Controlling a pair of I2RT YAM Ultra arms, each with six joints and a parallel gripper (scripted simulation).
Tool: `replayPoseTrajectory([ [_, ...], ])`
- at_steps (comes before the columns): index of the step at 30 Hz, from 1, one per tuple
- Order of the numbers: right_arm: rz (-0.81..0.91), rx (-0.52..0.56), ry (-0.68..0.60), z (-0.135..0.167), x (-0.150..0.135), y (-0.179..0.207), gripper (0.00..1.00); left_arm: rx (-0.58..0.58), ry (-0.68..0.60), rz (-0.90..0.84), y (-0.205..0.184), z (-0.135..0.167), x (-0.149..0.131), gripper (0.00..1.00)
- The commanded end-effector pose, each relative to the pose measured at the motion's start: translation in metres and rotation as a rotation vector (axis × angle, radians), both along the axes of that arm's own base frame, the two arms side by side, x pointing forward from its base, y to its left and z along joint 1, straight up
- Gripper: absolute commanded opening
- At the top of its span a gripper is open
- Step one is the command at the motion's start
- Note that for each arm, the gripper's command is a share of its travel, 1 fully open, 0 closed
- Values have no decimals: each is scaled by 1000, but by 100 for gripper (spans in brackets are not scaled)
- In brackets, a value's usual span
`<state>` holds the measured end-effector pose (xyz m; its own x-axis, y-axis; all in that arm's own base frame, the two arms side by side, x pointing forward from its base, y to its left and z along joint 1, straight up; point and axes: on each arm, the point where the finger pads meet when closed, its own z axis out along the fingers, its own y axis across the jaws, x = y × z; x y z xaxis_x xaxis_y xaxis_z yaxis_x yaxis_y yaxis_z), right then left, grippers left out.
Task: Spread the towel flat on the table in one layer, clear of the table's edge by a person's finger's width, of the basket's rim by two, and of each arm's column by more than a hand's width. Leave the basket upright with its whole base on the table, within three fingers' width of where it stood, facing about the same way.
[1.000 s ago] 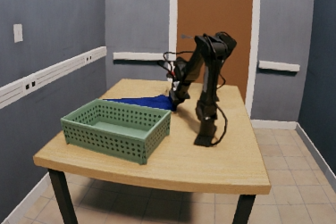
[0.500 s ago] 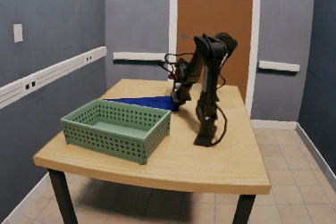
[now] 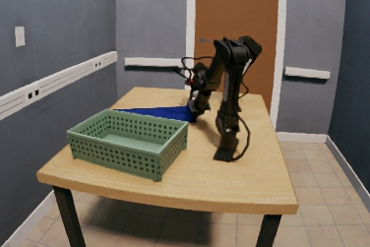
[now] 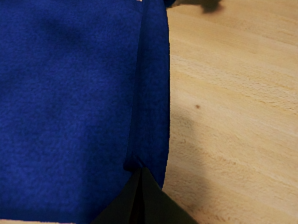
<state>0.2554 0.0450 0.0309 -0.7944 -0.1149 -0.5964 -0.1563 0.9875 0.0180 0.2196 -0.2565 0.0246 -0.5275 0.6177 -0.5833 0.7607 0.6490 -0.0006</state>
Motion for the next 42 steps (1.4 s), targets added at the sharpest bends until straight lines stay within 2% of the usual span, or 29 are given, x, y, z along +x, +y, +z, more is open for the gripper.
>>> replayPoseTrajectory([
  [1,-35,-18,-11,15,3,-6,0,-19,-19,4,-5,23,4,0],
  [6,-35,-18,-11,17,3,-6,0,-19,-19,4,-5,25,4,0],
  [7,-25,-24,19,6,-10,-5,0,-19,-19,2,-7,25,0,0],
  [9,-29,-24,23,4,-11,-6,0,-19,-19,2,-7,25,0,0],
  [10,-24,-26,31,1,-21,-5,0,9,4,2,0,12,-16,0],
  [12,-24,-26,31,1,-21,-5,0,10,4,2,0,12,-16,0],
  [13,-24,-26,31,0,-32,-4,0,15,7,2,0,10,-27,0],
  [17,-24,-26,31,0,-32,-4,0,15,7,2,0,10,-28,0],
  [18,-24,-27,31,0,-43,-3,0,15,7,2,-3,10,-39,0],
  [20,-24,-27,31,0,-43,-3,0,4,1,2,-7,14,-37,0],
  [21,-24,-27,31,0,-54,-2,0,15,7,2,-6,10,-49,0],
  [23,-25,-24,20,4,-51,-1,0,9,4,2,-8,12,-48,0],
  [24,-24,-27,31,0,-62,-1,0,14,6,2,-8,10,-57,0],
  [25,-24,-27,31,0,-62,-1,0,8,3,2,-10,12,-56,0],
  [26,-25,-17,1,12,-54,2,0,-8,-5,2,-15,18,-53,0],
  [30,-24,-27,31,-2,-65,0,0,14,6,2,-8,8,-60,0],
  [34,-24,-27,31,-2,-65,0,0,14,6,8,-7,8,-59,0],
  [35,-37,-27,31,-7,-64,-3,0,24,11,8,-9,-4,-58,0],
  [37,-37,-27,31,-7,-64,-3,0,-1,2,1,-15,7,-55,0],
  [38,-37,-25,25,-10,-63,-2,0,24,11,8,-9,-8,-58,0],
  [42,-37,-21,13,-11,-60,-1,0,24,11,8,-9,-10,-58,0],
])
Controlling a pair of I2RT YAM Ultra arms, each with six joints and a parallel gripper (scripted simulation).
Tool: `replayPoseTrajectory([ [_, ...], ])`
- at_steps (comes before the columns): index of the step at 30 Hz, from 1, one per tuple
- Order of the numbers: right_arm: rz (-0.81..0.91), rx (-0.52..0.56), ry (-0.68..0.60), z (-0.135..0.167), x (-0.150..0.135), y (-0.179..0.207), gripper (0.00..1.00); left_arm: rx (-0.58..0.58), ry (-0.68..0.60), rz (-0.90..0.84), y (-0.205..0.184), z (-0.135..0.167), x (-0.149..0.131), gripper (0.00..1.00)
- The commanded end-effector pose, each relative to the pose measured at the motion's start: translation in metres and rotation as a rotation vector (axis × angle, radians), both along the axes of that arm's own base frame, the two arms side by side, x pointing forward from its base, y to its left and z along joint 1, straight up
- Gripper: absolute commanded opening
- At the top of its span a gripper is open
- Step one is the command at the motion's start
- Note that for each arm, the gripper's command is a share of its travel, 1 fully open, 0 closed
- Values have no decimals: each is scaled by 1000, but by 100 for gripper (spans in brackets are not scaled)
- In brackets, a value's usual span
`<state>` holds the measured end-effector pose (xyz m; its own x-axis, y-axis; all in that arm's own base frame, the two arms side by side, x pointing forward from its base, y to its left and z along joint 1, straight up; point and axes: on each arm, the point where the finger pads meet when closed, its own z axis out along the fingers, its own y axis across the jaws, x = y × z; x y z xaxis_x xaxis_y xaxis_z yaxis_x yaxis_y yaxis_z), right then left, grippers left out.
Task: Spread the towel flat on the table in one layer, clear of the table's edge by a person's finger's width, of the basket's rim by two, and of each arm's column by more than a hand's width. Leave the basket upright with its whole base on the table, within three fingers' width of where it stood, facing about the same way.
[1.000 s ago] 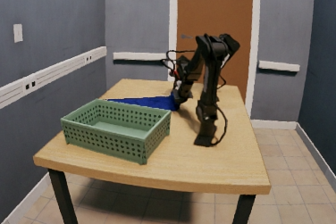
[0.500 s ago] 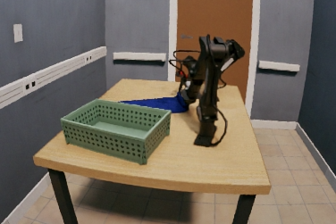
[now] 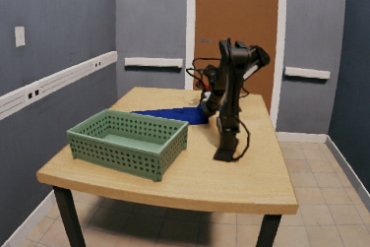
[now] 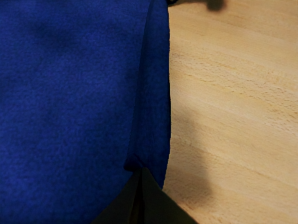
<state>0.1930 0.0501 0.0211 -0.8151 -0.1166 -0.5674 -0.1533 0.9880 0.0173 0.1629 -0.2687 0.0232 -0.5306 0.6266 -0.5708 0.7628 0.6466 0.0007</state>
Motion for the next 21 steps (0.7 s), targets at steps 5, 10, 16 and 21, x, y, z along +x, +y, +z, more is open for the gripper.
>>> replayPoseTrajectory([
  [5,-34,-7,-44,23,8,-5,33,-37,-21,10,-8,23,4,33],
  [10,-34,-7,-44,30,8,-5,54,-37,-21,11,-8,30,4,54],
  [16,-34,-8,-44,39,7,-5,64,-37,-21,10,-8,39,4,64],
  [21,-34,-8,-44,53,6,-5,64,-37,-21,10,-7,54,4,64],
])
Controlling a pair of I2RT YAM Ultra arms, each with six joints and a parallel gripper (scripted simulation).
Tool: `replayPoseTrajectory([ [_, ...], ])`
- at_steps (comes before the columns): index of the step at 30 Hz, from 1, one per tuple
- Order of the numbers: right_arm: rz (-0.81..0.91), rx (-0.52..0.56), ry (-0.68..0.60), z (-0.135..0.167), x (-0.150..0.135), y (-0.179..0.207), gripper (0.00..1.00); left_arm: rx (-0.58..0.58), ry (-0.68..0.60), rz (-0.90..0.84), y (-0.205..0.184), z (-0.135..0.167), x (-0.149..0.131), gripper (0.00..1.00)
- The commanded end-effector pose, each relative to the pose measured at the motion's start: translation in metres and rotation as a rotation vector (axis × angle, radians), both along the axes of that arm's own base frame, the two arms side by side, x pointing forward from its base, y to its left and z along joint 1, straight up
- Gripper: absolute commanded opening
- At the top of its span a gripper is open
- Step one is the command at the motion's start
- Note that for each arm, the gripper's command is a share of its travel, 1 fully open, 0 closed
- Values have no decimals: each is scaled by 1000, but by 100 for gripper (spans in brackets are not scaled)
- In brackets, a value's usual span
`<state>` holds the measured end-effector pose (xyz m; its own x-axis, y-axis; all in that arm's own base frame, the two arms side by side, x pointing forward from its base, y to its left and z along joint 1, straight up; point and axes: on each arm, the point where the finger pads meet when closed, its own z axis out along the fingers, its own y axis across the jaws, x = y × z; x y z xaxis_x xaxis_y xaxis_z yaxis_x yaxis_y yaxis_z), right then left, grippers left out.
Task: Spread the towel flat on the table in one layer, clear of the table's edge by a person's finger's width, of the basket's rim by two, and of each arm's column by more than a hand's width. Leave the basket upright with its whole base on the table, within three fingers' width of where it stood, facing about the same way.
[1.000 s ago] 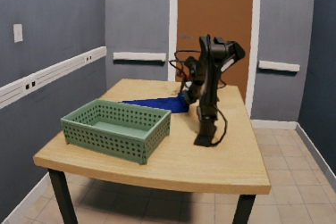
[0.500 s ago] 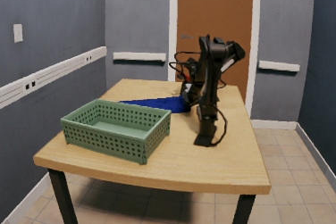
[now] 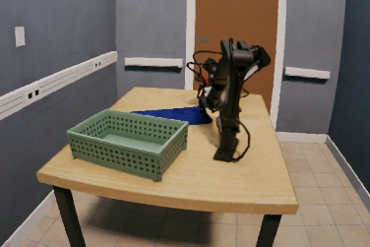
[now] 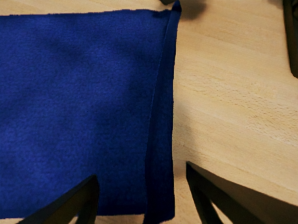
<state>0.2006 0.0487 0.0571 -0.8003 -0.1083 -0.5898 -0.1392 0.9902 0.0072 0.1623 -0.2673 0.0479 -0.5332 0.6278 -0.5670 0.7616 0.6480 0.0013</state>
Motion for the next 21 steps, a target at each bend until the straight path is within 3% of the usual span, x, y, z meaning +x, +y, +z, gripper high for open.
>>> replayPoseTrajectory([
  [1,-19,-2,-16,37,-2,-4,64,-41,-24,8,-7,49,4,64],
  [5,-19,-2,-16,37,-2,-4,64,-41,-24,8,-7,49,4,64],
  [6,-19,-2,-16,58,-3,-4,64,-41,-24,8,-7,70,3,64],
  [8,-19,-2,-16,58,-3,-4,64,-41,-24,8,-7,70,3,64],
  [9,-19,-13,19,71,-3,-4,64,-41,-24,8,-6,90,3,64],
  [11,-19,-11,13,72,-3,-4,64,-41,-24,8,-6,90,3,64],
  [12,-19,-13,19,85,-3,-4,64,-41,-24,8,-5,104,3,64],
  [18,-19,-6,-3,95,-4,-5,64,-41,-24,9,-5,109,2,64],
  [21,-19,-16,25,83,-8,-6,64,-41,-24,9,-5,109,2,64],
])
